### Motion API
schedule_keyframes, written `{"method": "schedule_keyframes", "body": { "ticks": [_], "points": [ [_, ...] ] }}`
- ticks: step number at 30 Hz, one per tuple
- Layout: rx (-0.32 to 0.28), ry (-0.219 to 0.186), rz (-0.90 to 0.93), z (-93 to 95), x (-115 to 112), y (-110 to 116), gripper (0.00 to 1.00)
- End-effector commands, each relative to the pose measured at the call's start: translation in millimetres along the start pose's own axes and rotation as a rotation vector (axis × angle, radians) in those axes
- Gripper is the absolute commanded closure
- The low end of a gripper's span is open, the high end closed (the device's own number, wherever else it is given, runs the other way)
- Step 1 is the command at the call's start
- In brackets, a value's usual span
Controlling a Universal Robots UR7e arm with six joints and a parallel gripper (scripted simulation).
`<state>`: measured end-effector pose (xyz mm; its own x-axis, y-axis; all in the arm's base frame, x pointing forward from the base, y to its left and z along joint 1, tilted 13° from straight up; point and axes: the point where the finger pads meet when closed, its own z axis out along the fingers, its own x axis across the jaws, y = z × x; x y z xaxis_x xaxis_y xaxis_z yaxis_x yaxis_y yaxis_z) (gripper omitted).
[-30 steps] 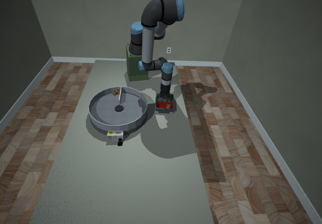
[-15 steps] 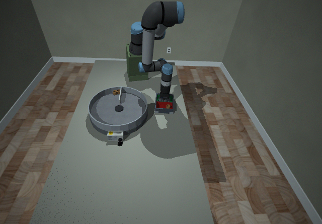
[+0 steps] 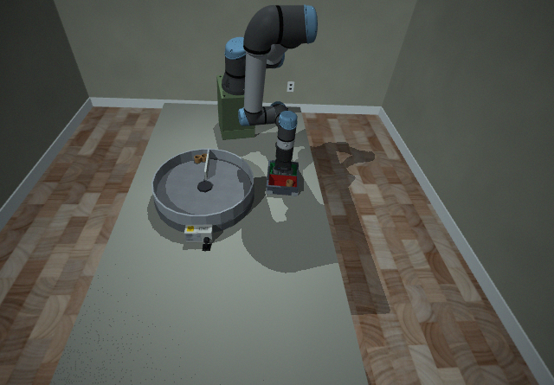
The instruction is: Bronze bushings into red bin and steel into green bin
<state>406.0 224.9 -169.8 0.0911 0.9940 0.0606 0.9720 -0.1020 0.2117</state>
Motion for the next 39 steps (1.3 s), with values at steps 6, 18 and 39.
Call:
{"method": "schedule_keyframes", "body": {
  "ticks": [6, 18, 39],
  "points": [
    [-0.001, 0.001, 0.000, 5.8, 0.2, 0.4, 1.00],
    [-0.001, 0.001, 0.000, 5.8, 0.2, 0.4, 1.00],
    [-0.001, 0.001, 0.000, 5.7, 0.2, 0.4, 0.58]
  ]
}}
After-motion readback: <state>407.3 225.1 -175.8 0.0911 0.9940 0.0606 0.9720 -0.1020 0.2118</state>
